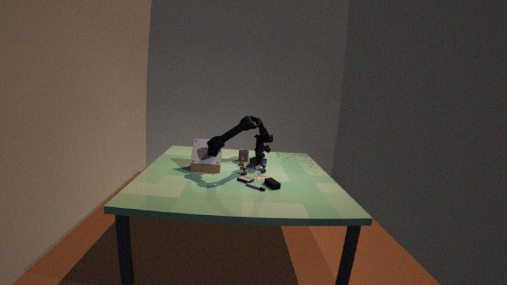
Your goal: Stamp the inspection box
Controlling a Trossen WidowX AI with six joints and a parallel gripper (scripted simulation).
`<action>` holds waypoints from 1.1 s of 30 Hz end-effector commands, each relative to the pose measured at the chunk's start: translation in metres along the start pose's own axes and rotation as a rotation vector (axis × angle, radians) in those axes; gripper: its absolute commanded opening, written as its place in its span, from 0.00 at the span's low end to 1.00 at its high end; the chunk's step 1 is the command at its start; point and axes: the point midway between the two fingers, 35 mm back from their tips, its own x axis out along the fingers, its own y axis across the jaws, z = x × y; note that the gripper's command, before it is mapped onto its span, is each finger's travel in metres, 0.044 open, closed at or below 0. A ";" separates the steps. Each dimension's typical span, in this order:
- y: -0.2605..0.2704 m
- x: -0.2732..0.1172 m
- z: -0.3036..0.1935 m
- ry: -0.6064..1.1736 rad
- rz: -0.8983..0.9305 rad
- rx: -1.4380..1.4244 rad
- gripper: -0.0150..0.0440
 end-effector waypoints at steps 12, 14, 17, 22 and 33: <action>0.000 0.000 0.000 0.000 0.000 0.000 0.57; 0.000 0.000 0.000 0.000 0.000 0.000 0.54; 0.000 0.000 0.000 0.000 0.000 0.000 0.51; 0.000 0.000 0.000 0.000 0.000 0.000 0.45; 0.000 -0.002 0.000 0.000 0.002 0.000 0.25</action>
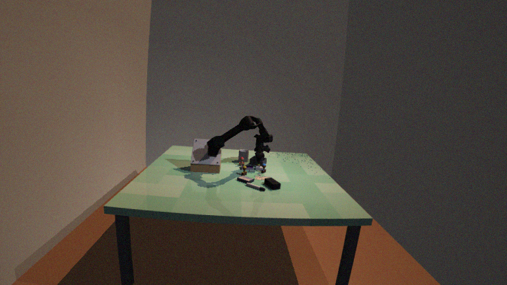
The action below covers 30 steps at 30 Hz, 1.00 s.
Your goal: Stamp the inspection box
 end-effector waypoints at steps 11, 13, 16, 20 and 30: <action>-0.002 -0.005 0.001 0.004 0.003 0.002 0.25; -0.002 -0.006 0.001 0.004 0.004 0.002 0.25; -0.002 -0.008 0.001 0.004 0.006 0.002 0.25; -0.002 -0.010 0.001 0.004 0.009 0.002 0.25; -0.002 -0.014 0.001 0.004 0.015 0.002 0.25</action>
